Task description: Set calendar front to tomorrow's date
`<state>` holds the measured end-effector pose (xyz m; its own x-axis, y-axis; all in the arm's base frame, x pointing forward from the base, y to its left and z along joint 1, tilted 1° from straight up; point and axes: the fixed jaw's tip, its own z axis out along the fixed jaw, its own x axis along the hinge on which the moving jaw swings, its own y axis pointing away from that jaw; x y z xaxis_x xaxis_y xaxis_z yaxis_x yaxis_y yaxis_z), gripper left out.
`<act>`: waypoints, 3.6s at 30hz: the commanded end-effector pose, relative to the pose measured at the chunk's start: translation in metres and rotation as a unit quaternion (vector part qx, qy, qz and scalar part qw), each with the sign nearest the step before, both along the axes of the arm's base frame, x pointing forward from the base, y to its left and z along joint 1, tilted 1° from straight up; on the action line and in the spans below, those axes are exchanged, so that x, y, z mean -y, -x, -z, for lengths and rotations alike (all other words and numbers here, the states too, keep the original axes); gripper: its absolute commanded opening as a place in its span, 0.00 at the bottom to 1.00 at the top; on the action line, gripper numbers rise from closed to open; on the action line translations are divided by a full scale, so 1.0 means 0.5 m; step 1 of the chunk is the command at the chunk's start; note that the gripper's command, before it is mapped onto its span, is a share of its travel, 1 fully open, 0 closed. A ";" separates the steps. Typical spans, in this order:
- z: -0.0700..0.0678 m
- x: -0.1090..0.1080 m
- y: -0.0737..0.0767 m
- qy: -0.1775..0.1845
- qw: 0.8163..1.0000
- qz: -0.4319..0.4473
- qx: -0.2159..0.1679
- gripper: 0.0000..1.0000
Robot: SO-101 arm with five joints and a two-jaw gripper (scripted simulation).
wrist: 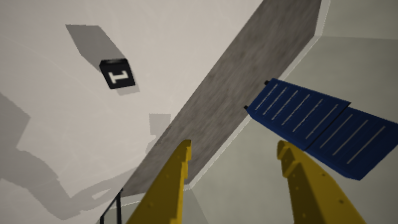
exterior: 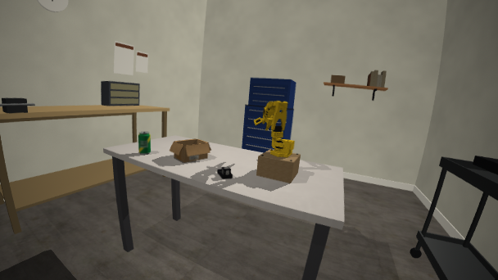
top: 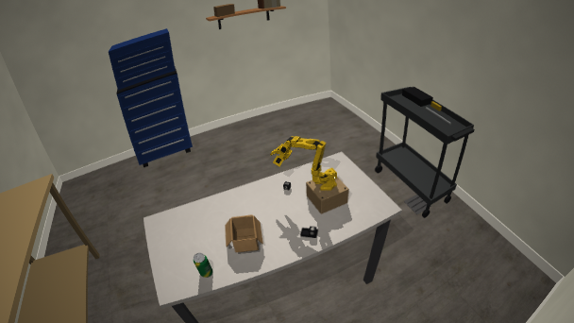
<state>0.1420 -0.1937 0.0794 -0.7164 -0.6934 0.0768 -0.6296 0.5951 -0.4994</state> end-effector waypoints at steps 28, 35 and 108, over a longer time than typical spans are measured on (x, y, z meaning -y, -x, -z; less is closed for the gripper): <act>0.003 0.017 0.012 0.058 0.980 -0.167 -0.087 0.35; 0.004 0.026 0.014 0.084 0.959 -0.242 -0.124 0.35; 0.202 0.004 0.062 -0.002 0.690 -0.673 -0.268 0.35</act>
<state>0.1166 -0.2013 -0.0055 0.7014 -0.6980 0.1445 -0.7085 -0.7048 0.0345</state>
